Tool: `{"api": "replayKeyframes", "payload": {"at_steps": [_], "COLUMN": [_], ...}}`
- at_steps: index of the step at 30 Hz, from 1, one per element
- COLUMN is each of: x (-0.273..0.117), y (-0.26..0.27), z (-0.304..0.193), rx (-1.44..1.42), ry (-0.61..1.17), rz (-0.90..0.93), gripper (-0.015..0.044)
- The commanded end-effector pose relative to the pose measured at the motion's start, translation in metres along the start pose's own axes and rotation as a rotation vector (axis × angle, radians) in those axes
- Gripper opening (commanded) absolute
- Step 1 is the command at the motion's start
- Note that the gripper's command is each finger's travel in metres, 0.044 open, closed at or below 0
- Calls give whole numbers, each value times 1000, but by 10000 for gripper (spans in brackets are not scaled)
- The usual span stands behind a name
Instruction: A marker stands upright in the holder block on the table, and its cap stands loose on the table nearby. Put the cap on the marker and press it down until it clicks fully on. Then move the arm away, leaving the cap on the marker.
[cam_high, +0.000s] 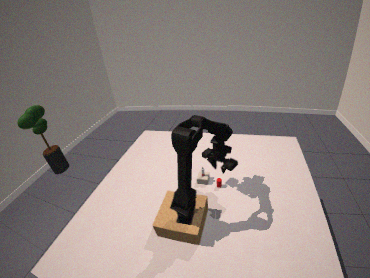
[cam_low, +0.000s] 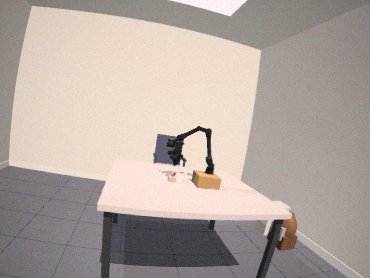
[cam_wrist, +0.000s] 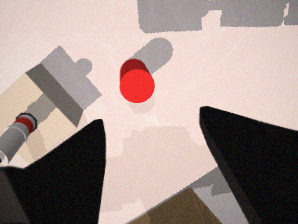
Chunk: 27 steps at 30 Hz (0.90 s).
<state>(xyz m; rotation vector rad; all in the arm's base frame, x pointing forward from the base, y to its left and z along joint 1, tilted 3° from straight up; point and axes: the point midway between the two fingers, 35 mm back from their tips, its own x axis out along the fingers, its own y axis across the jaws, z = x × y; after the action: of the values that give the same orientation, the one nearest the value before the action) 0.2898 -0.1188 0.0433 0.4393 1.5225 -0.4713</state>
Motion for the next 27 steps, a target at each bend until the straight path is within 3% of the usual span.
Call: {"api": "replayKeyframes", "payload": {"at_steps": [1, 6, 27], "x": [0, 35, 62], "y": [3, 3, 3], "z": [-2, -3, -2], "rx": [-14, -14, -14], "ry": [21, 22, 22], "rz": [10, 10, 9], "gripper": [237, 237, 237]}}
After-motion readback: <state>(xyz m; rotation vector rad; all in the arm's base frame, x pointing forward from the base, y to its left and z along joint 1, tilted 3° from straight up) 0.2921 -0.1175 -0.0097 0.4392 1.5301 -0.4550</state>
